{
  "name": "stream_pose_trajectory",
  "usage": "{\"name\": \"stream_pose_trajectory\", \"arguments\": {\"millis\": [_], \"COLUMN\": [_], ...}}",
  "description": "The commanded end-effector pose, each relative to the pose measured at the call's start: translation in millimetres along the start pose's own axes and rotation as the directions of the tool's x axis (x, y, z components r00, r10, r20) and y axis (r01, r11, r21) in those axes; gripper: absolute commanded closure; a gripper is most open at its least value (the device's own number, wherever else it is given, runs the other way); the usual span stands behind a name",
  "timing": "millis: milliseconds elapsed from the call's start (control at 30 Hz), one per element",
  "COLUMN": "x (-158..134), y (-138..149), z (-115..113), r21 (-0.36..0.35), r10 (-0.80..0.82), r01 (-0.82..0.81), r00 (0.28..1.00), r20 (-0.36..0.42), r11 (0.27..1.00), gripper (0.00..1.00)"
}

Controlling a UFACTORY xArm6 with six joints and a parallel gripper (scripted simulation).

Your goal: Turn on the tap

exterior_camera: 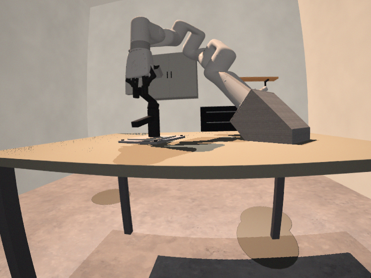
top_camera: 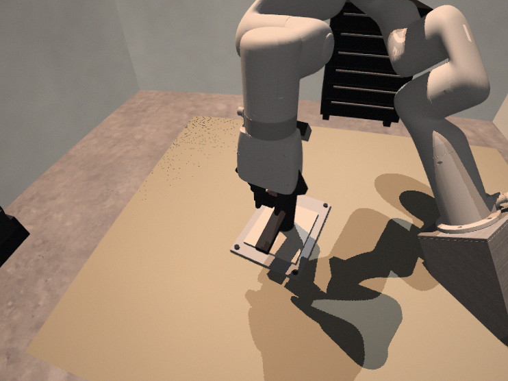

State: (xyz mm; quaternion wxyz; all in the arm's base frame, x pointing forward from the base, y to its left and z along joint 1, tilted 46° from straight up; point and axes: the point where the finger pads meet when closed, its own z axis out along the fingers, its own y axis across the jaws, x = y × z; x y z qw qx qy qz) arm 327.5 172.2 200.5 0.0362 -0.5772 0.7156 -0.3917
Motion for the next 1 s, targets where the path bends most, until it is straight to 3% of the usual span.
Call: {"name": "stream_pose_trajectory", "arguments": {"millis": [0, 633, 667, 967], "x": [-0.4, 0.6, 0.6, 0.6], "y": [-0.8, -0.8, -0.8, -0.8], "z": [-1.2, -2.8, -2.8, -2.8], "r21": [0.001, 0.001, 0.001, 0.001], "r10": [0.001, 0.001, 0.001, 0.001], "r01": [-0.001, -0.001, -0.001, -0.001], "r00": [1.000, 1.000, 1.000, 1.000], "r20": [0.002, 0.002, 0.002, 0.002], "r11": [1.000, 1.000, 1.000, 1.000], "gripper": [1.00, 1.00, 0.31, 0.31]}}
